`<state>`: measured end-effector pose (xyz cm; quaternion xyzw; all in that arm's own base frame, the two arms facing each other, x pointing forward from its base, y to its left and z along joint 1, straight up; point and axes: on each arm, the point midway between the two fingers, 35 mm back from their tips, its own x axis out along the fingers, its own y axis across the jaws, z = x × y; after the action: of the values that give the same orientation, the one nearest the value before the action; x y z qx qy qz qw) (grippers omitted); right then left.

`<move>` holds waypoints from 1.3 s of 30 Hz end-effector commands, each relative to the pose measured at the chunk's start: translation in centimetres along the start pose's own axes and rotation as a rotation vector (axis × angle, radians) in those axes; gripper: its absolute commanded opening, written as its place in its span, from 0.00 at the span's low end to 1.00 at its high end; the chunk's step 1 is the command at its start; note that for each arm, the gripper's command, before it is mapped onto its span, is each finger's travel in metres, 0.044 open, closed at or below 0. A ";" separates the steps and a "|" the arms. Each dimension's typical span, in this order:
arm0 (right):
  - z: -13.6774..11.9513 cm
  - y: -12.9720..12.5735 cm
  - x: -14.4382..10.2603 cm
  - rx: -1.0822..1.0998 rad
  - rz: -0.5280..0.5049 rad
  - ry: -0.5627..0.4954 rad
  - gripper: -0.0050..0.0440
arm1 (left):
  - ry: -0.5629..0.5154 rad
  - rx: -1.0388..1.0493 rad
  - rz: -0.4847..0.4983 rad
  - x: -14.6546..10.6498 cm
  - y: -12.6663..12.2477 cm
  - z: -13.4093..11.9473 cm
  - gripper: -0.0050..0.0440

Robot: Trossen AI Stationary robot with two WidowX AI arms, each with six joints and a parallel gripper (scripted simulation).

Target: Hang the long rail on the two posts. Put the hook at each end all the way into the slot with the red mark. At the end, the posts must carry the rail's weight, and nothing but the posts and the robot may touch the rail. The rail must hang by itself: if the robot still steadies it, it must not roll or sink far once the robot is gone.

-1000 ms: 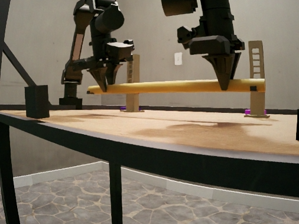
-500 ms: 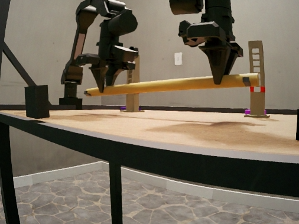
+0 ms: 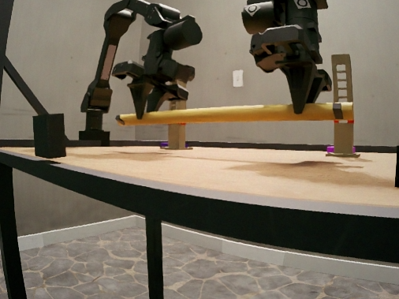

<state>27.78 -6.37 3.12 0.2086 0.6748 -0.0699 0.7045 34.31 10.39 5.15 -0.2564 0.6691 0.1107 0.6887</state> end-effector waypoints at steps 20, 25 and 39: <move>0.2 -0.2 -0.6 -0.009 0.165 -0.026 0.00 | -0.043 0.015 -0.162 -1.4 0.2 0.2 0.00; 0.2 -0.2 -0.6 -0.009 0.165 -0.026 0.00 | -0.043 0.015 -0.162 -1.4 0.3 0.2 0.00; 0.4 -1.1 3.5 -0.009 0.165 -0.026 0.00 | -0.043 0.015 -0.161 1.7 0.9 0.3 0.00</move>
<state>27.62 -6.74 0.46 0.2600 0.6529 -0.0136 0.7113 33.97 10.83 3.52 -0.3031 0.6399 0.0572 0.7038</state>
